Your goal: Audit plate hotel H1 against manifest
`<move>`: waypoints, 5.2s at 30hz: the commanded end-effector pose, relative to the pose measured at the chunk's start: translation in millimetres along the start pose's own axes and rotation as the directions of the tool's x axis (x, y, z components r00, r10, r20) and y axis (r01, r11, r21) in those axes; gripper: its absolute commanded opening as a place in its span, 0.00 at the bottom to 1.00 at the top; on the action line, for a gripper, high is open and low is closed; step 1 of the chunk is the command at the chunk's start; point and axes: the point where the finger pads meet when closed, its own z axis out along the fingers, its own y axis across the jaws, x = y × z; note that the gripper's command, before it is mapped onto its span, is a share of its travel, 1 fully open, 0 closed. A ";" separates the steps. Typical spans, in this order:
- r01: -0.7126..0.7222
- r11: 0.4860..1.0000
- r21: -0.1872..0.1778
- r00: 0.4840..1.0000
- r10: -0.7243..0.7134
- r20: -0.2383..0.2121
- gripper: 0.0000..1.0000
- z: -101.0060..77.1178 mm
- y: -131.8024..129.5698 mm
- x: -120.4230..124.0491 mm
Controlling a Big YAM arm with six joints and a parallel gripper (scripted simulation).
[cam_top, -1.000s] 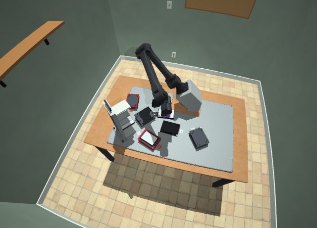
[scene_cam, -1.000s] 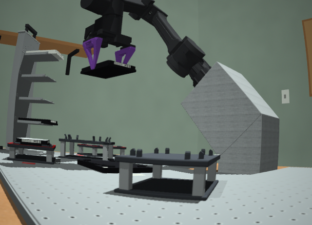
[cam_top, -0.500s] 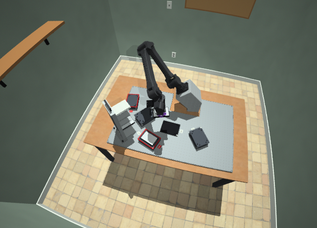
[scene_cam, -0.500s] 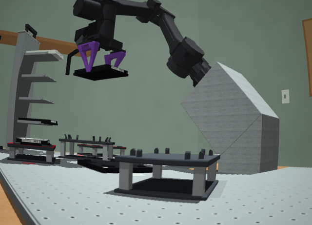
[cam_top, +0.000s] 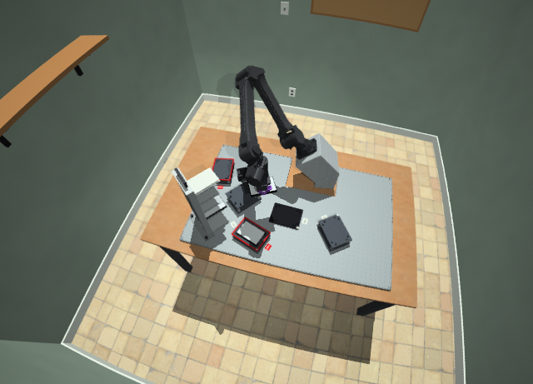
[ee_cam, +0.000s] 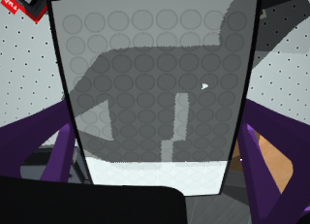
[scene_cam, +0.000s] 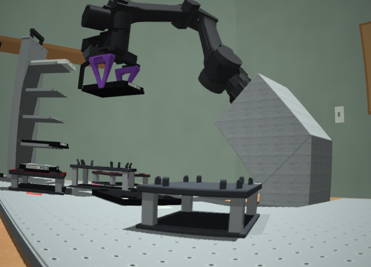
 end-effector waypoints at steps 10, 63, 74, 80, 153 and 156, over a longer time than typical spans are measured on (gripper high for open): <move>0.147 0.988 -0.035 0.989 -0.146 0.038 0.86 -16.6 -17.4 -51.7; 0.411 0.912 -0.002 0.912 -0.411 0.017 0.86 40.5 -96.6 -91.5; 0.412 0.911 0.001 0.911 -0.412 0.006 0.86 73.2 -97.5 -89.2; 0.417 0.909 -0.002 0.909 -0.417 0.013 0.86 82.0 -95.2 -89.3; 0.419 0.908 -0.002 0.908 -0.419 0.009 0.86 128.4 -95.6 -88.1; 0.413 0.911 0.003 0.911 -0.413 0.007 0.86 131.0 -99.0 -88.7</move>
